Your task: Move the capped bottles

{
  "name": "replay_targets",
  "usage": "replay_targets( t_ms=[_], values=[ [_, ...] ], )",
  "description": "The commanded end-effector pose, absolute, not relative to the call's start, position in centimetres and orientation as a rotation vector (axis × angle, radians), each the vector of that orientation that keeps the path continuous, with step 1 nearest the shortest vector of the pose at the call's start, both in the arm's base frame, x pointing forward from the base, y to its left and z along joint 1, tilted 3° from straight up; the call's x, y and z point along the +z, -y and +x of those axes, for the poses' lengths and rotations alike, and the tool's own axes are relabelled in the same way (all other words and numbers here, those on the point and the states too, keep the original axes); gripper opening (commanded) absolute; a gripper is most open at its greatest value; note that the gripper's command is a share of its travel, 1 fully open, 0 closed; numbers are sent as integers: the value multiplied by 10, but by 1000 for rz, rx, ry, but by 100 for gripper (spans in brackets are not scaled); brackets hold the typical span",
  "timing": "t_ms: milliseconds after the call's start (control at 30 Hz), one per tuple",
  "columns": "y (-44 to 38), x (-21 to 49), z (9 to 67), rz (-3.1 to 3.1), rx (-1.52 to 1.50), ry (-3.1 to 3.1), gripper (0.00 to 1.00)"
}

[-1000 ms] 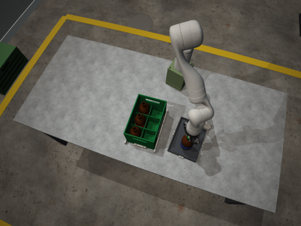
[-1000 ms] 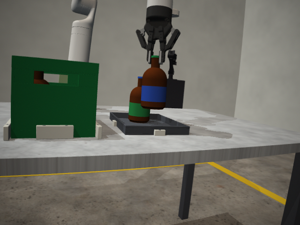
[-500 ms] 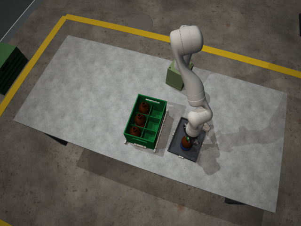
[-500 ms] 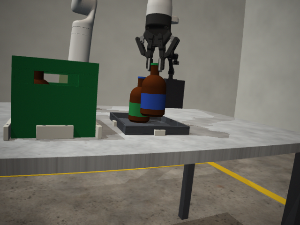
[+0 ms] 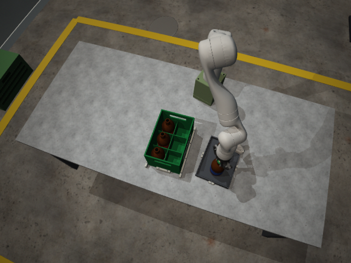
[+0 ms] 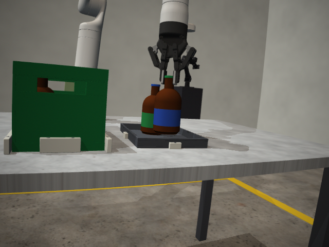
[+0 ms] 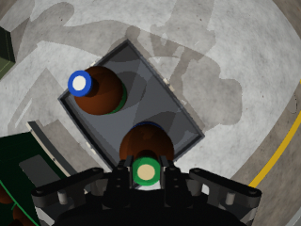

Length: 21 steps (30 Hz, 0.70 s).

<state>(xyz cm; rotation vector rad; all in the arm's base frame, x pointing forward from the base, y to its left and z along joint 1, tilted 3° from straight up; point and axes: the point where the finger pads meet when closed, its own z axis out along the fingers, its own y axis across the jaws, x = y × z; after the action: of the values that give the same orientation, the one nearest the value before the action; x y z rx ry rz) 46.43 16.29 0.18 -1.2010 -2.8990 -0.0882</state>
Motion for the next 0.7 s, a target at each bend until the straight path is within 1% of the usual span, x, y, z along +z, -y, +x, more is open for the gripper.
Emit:
replay_targets(
  t_ms=[0,667],
  values=[
    [-163,2,465,-1201,-89,2900,0],
    [-164,-4,465,-1198,-87,2898,0]
  ],
)
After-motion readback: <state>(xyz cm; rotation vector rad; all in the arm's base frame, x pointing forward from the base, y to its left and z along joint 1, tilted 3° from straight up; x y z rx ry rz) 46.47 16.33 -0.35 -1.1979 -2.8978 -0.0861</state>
